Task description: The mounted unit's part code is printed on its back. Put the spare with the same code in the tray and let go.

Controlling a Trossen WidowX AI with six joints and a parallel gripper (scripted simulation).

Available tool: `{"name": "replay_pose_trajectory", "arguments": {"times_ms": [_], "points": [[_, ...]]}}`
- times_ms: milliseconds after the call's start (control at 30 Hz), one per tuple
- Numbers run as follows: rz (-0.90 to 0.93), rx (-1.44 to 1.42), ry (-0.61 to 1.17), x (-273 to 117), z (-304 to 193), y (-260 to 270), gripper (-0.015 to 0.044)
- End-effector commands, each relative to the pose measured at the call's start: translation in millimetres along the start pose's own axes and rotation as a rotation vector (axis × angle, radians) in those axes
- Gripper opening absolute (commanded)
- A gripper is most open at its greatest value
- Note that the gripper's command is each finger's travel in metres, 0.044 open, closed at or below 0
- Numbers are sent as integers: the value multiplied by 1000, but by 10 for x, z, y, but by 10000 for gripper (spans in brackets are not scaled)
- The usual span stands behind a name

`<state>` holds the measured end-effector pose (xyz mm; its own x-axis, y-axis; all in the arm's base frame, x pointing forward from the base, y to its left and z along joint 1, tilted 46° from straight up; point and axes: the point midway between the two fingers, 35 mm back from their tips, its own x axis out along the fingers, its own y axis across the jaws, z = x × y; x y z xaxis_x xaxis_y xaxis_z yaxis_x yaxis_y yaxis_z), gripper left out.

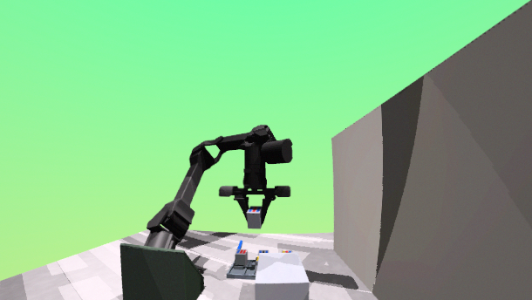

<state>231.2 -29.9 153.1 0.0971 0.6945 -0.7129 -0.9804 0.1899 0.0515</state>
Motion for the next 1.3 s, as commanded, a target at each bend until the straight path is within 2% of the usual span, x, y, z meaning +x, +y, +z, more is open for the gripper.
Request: {"name": "replay_pose_trajectory", "arguments": {"times_ms": [0,667,1267], "points": [[-1,-3,6,-44,-150,-159,0],[-4,-11,13,-144,-913,-743,0],[-6,-20,12,-85,-1774,-1077,0]]}}
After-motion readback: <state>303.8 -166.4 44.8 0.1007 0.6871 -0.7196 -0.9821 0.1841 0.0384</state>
